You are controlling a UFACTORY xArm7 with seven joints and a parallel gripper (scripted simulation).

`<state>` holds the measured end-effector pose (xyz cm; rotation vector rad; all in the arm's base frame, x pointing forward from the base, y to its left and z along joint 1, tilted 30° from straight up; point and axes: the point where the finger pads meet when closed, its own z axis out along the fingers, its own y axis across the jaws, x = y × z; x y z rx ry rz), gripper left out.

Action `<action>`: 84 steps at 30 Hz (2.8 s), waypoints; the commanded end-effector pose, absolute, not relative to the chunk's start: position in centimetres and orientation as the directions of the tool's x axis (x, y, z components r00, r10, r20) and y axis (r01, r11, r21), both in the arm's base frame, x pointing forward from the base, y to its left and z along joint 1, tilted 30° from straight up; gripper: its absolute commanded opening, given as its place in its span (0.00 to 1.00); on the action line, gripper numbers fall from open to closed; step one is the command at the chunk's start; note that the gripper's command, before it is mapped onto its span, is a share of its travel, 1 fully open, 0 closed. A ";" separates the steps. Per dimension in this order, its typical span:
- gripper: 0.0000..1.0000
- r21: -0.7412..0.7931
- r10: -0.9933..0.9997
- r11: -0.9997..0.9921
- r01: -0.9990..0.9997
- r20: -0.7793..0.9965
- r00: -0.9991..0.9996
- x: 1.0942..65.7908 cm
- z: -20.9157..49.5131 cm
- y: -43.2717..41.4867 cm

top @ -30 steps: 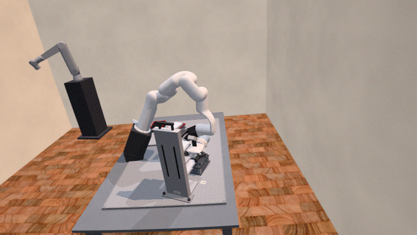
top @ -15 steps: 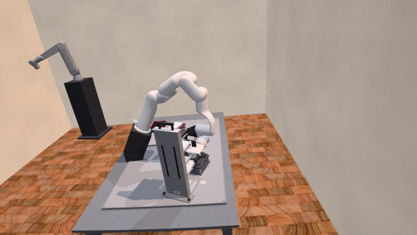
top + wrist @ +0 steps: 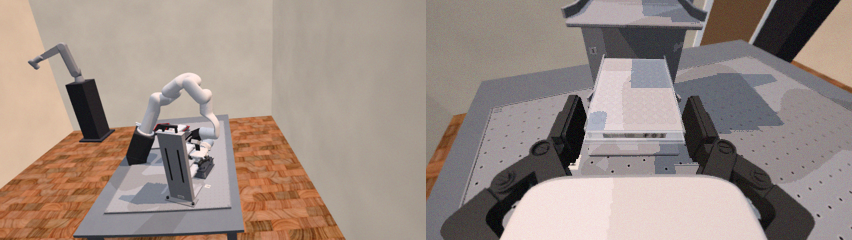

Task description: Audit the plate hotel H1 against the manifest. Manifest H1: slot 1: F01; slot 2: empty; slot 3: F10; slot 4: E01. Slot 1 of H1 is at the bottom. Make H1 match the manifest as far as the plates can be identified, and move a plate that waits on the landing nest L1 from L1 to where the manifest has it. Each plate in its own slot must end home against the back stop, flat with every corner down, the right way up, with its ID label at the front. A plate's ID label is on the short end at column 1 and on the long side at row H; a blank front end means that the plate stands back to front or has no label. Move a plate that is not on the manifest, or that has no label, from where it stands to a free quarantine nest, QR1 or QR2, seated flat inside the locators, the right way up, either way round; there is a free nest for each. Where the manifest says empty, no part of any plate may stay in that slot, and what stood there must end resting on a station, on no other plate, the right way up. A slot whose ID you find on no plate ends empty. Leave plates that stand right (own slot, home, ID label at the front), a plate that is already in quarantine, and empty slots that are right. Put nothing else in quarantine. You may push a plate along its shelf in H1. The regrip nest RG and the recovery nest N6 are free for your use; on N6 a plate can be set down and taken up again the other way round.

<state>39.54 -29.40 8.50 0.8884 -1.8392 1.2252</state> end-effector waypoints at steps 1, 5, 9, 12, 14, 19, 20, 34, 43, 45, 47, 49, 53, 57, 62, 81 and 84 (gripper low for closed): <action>0.00 -0.430 -0.140 0.304 -0.850 0.862 -0.487 39.5 8.6 -29.7; 0.00 -0.430 -0.140 0.304 -0.850 0.862 -0.487 39.5 8.5 -29.9; 0.00 -0.430 -0.140 0.304 -0.850 0.862 -0.487 39.4 8.4 -30.1; 0.00 -0.430 -0.140 0.304 -0.850 0.862 -0.487 39.4 8.4 -30.1; 0.00 -0.430 -0.140 0.304 -0.850 0.862 -0.487 39.4 8.4 -30.2; 0.00 -0.430 -0.140 0.304 -0.850 0.862 -0.487 39.3 8.3 -30.5; 0.00 -0.430 -0.140 0.304 -0.850 0.862 -0.487 39.3 8.3 -30.5; 0.00 -0.430 -0.140 0.304 -0.850 0.862 -0.487 39.2 8.2 -31.1; 0.00 -0.430 -0.140 0.304 -0.850 0.862 -0.487 39.1 8.0 -31.5; 0.00 -0.430 -0.140 0.304 -0.850 0.862 -0.487 39.1 8.0 -31.5; 0.00 -0.430 -0.140 0.304 -0.850 0.862 -0.487 39.1 8.0 -31.6; 0.00 -0.430 -0.140 0.304 -0.850 0.862 -0.487 39.1 8.0 -31.7; 0.00 -0.430 -0.140 0.304 -0.850 0.862 -0.487 39.0 7.9 -31.9; 0.00 -0.430 -0.140 0.304 -0.850 0.862 -0.487 39.0 7.9 -31.9; 0.00 -0.430 -0.140 0.304 -0.850 0.862 -0.487 39.0 7.9 -31.9; 1.00 -0.430 -0.140 0.304 -0.850 0.862 -0.487 39.1 7.9 -31.9; 1.00 -0.430 -0.140 0.304 -0.850 0.862 -0.487 39.1 7.9 -31.9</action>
